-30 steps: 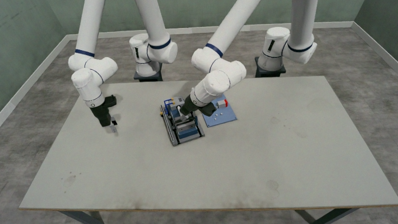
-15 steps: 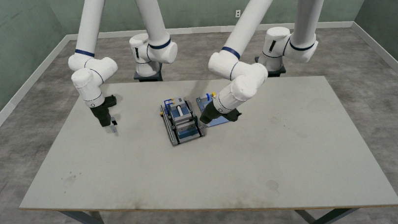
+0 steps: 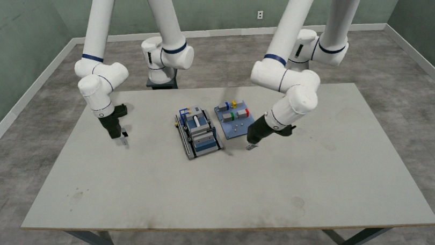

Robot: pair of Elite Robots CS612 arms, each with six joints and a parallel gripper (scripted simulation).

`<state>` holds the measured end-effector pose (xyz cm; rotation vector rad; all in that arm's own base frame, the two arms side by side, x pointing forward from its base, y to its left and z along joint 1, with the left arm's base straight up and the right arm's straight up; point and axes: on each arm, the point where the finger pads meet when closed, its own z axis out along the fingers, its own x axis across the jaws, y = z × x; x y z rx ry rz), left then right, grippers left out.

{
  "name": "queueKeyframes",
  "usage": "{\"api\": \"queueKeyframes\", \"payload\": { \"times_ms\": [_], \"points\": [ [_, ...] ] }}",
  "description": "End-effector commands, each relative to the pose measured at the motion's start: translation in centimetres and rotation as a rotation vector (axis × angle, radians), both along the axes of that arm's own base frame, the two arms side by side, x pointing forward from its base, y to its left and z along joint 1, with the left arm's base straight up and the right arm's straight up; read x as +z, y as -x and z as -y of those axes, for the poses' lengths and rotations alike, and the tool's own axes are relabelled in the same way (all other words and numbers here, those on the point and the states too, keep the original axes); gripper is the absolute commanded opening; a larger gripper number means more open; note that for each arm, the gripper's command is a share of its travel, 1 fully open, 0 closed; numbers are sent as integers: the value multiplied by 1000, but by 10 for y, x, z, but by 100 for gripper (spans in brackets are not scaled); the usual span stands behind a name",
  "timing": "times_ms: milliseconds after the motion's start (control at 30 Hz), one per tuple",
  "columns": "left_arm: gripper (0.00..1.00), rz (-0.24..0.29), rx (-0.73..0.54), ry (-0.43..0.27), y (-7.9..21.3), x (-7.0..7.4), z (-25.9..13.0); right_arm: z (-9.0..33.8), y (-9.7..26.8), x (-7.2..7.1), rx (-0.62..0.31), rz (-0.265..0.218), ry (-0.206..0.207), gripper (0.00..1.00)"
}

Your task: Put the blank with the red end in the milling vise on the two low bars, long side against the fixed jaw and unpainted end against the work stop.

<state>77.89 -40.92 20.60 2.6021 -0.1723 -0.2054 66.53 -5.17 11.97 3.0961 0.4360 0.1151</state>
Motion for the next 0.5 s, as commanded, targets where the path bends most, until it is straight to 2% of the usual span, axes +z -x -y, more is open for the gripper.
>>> {"api": "queueKeyframes", "payload": {
  "times_ms": [0, 67, 133, 467],
  "points": [
    [100, -11, 75, -18, -14, 1, -41, 0, -1, 1, 0, 2, 1, 100],
    [100, -17, 110, -26, -19, 1, -60, 0, -1, 1, 0, 2, 1, 100],
    [100, -17, 110, -26, -19, 1, -60, 0, -1, 1, 0, 2, 1, 100],
    [100, -50, 291, -67, -38, -1, -160, 0, -1, 1, 0, 2, 1, 100]
  ]
}}
